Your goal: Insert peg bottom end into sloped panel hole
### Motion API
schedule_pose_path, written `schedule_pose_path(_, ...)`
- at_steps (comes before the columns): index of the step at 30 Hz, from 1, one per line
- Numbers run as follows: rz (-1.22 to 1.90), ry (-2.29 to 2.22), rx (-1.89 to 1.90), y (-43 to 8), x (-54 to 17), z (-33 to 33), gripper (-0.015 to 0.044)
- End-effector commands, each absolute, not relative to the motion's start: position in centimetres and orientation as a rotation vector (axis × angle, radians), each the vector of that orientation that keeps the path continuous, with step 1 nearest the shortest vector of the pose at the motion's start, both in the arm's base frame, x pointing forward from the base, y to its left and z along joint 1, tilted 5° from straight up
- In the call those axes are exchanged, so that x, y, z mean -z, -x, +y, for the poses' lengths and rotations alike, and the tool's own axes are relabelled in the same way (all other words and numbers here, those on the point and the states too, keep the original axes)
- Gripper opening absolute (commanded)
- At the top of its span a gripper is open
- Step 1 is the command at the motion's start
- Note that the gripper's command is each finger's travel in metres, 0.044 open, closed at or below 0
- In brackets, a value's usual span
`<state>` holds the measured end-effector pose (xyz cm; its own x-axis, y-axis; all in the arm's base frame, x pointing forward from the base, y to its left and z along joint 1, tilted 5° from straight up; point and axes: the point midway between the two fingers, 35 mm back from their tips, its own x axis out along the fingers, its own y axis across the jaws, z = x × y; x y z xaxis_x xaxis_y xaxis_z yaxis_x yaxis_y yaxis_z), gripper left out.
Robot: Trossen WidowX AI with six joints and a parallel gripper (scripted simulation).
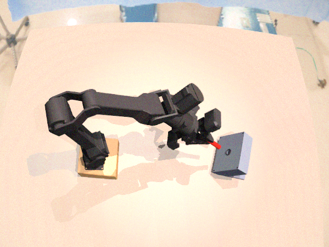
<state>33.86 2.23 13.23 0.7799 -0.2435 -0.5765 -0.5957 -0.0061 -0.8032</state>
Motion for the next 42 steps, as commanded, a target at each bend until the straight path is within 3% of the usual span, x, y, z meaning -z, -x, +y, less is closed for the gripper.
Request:
schedule_pose_path(1, 0.68, 1.6, -0.319, -34.3, -12.8, 2.2, 0.0)
schedule_pose_path(42, 0.655, 1.604, -0.302, -37.4, -10.5, 1.6, 0.0)
